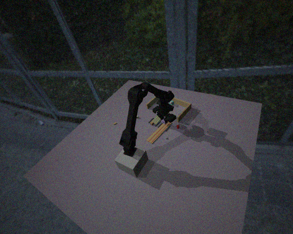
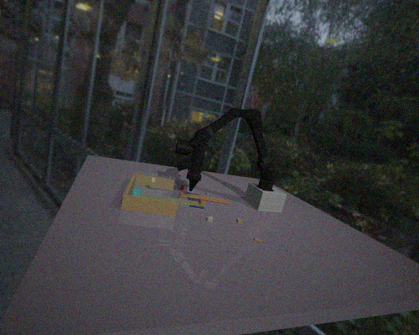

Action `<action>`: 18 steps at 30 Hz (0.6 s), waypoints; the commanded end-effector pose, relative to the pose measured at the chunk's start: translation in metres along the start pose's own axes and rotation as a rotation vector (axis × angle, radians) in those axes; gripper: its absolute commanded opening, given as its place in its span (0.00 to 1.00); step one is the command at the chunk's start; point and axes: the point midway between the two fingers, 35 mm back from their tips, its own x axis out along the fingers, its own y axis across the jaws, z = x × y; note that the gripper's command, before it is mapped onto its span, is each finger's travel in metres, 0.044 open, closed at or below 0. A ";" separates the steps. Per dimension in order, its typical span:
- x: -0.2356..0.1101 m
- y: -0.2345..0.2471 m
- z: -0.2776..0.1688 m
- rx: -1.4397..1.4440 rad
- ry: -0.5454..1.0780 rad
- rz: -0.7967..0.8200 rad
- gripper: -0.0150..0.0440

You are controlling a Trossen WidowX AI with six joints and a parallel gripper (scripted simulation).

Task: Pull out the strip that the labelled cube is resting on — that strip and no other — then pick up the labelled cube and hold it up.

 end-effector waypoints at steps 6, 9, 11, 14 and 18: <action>-0.021 -0.005 -0.031 -0.002 -0.002 -0.001 0.25; -0.021 -0.005 -0.031 -0.002 -0.002 -0.001 0.25; -0.021 -0.006 -0.036 -0.002 -0.002 -0.001 0.25; -0.021 -0.007 -0.046 -0.002 -0.001 -0.001 0.25; -0.020 -0.010 -0.060 -0.002 0.000 -0.002 0.25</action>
